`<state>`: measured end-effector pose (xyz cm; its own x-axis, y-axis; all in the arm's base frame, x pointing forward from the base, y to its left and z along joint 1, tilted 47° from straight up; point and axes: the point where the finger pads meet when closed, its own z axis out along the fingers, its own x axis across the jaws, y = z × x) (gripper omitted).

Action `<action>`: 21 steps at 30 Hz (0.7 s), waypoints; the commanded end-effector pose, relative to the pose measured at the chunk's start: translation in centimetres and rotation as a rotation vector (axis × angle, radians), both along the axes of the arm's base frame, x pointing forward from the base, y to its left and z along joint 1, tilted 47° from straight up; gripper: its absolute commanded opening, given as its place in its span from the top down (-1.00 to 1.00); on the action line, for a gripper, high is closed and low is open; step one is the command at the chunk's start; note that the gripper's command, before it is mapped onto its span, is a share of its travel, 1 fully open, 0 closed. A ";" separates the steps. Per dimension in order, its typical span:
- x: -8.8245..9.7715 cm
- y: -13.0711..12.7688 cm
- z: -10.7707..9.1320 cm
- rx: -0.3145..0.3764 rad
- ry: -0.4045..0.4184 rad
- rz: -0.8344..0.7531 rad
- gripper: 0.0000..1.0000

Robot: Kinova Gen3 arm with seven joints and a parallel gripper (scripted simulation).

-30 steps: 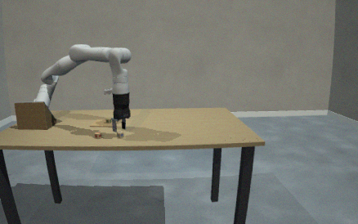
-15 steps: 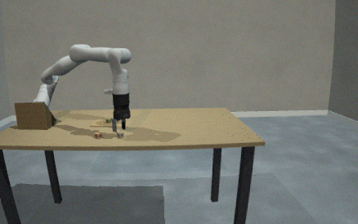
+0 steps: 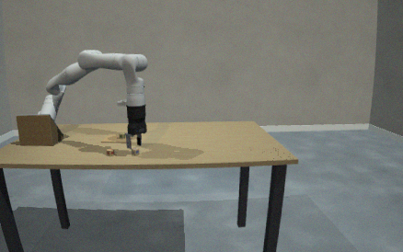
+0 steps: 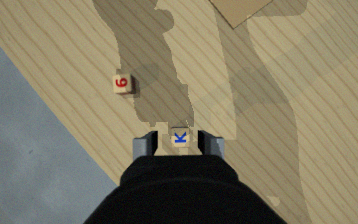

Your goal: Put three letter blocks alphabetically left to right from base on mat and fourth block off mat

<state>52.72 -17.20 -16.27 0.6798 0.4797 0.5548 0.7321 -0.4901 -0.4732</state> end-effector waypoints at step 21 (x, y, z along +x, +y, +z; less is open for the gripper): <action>0.3 0.2 0.1 -0.001 -0.002 -0.004 -1.00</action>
